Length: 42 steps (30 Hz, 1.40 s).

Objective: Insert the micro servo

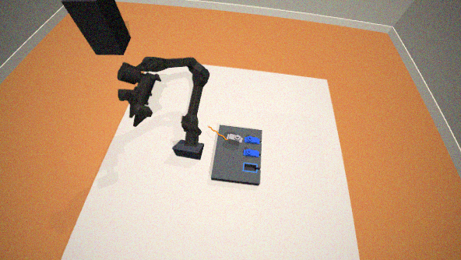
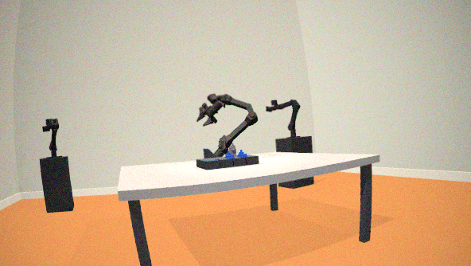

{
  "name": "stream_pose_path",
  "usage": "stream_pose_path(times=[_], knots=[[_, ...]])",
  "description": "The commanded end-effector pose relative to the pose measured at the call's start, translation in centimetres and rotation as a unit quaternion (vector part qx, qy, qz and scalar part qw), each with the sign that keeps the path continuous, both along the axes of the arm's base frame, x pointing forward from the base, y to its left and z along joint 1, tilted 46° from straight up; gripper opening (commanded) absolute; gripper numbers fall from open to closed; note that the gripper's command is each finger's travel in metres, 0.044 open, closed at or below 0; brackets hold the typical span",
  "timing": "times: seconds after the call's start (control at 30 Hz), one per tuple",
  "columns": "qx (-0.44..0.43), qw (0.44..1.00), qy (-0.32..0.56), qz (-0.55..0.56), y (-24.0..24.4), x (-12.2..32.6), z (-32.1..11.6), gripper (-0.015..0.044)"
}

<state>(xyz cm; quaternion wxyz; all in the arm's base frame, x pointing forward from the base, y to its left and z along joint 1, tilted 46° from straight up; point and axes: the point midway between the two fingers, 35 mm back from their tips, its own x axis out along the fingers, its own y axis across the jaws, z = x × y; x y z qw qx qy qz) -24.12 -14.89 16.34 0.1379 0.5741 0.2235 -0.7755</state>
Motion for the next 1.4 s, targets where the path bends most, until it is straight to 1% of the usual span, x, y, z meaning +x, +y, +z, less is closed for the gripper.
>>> stream_pose_path(times=[0.0,0.03,0.2,0.43,0.67,1.0,1.37], knots=[[0.000,1.000,0.000,0.001,0.0,0.0,0.0,0.0426],[0.000,1.000,-0.001,0.003,-0.1,0.1,0.0,0.0440],[0.003,0.998,-0.023,0.052,-1.6,1.6,-0.6,0.0440],[0.011,0.985,-0.069,0.157,-4.5,5.3,-1.7,0.0440],[0.022,0.958,-0.113,0.262,-6.7,9.4,-2.6,0.0440],[0.041,0.897,-0.173,0.404,-8.5,15.8,-3.6,0.0440],[0.066,0.800,-0.244,0.544,-8.6,23.3,-4.5,0.0440]])
